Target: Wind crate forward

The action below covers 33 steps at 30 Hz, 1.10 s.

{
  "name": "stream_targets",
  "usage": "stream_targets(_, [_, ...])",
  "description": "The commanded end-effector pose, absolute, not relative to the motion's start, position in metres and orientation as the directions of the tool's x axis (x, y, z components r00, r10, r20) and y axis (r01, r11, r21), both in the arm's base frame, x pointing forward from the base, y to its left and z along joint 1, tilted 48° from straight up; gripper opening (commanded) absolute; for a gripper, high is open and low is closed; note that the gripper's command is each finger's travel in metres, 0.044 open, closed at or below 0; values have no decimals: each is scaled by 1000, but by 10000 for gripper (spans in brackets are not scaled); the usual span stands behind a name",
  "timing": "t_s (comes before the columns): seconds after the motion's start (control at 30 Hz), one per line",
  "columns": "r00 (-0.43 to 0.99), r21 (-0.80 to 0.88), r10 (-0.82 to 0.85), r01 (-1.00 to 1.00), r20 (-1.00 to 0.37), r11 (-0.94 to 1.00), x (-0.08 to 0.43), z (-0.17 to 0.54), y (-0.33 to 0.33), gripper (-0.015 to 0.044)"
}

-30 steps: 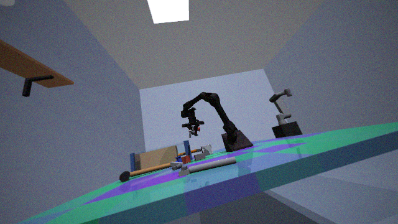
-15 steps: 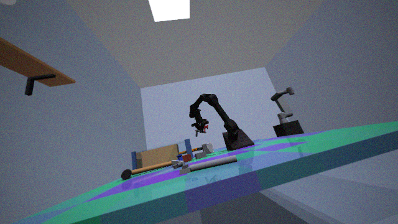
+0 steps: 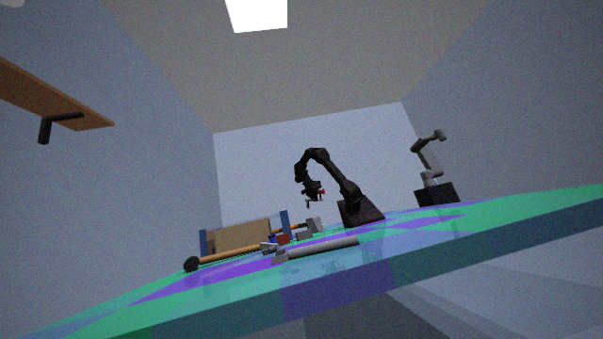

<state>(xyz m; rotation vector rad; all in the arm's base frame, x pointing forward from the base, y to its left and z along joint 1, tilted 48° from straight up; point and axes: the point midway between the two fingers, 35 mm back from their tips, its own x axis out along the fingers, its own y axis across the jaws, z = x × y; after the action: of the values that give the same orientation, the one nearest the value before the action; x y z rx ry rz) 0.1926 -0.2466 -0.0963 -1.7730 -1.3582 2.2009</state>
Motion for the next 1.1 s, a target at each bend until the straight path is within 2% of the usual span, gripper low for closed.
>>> stream_targets(0.0, [-406,-627,480,454,-778,-633,186,-102,-258,0])
stream_targets(0.3, [-495,-677,467,453,-732,-580,189,-100,-262,0])
stream_targets(1.07, [-506,-683,465,454,-726,-572,185,-120,-243,0])
